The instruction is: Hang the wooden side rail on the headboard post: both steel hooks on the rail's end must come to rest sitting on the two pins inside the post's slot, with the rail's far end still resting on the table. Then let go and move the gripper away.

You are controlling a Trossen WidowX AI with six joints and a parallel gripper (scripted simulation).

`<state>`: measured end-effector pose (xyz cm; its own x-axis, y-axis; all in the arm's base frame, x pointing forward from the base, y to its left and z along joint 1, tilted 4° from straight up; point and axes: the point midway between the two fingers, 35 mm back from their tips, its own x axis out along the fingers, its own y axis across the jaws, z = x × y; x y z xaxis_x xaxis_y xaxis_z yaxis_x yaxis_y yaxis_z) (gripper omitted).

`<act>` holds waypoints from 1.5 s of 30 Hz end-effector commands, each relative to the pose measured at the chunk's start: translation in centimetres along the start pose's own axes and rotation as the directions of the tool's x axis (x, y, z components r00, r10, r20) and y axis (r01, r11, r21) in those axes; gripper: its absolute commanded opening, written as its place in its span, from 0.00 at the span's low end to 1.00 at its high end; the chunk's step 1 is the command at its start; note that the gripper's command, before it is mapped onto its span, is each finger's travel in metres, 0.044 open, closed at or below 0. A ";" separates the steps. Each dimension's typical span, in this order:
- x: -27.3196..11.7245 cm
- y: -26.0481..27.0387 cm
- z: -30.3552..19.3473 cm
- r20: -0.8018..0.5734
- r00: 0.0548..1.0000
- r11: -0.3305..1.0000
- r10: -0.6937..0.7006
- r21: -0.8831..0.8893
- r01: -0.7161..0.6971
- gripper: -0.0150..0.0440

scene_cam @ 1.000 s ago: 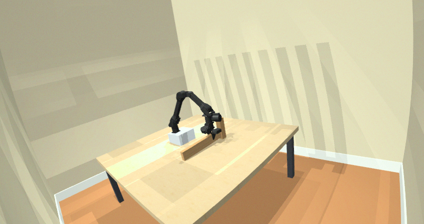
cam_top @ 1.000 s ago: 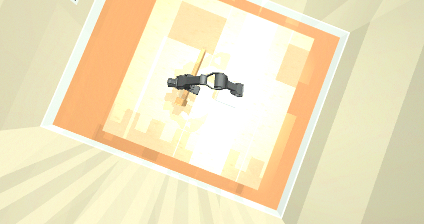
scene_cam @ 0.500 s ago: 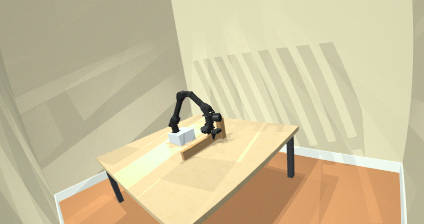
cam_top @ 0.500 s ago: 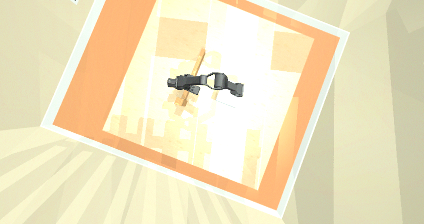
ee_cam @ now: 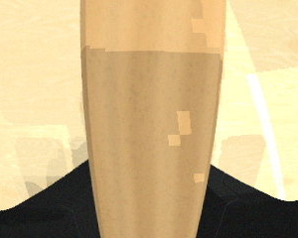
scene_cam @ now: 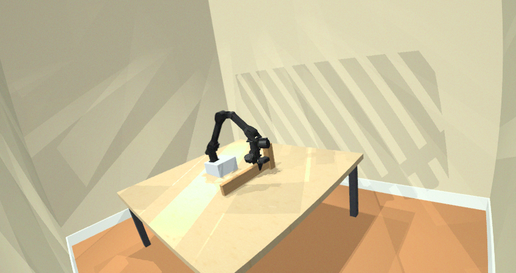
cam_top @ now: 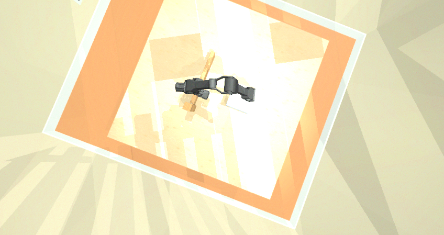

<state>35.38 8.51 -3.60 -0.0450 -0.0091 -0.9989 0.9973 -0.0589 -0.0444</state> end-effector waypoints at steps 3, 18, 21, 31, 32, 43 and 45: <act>0.1 0.0 -0.2 -0.005 1.000 1.000 0.002 0.000 -0.002 0.25; 0.4 0.0 -0.2 -0.005 1.000 1.000 0.002 0.000 -0.002 0.25; 0.4 0.0 -0.2 -0.005 1.000 1.000 0.002 0.000 -0.002 0.25; 0.6 0.0 -0.2 -0.005 1.000 1.000 0.002 0.000 -0.002 0.25; 0.6 0.0 -0.2 -0.005 1.000 1.000 0.002 0.000 -0.002 0.25; 0.8 0.0 -0.2 -0.005 1.000 1.000 0.002 0.000 -0.002 0.25; 0.8 0.0 -0.2 -0.005 1.000 1.000 0.002 0.000 -0.002 0.25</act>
<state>35.33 8.57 -4.33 -0.0449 -0.0094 -0.9989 0.9973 -0.0585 -0.0442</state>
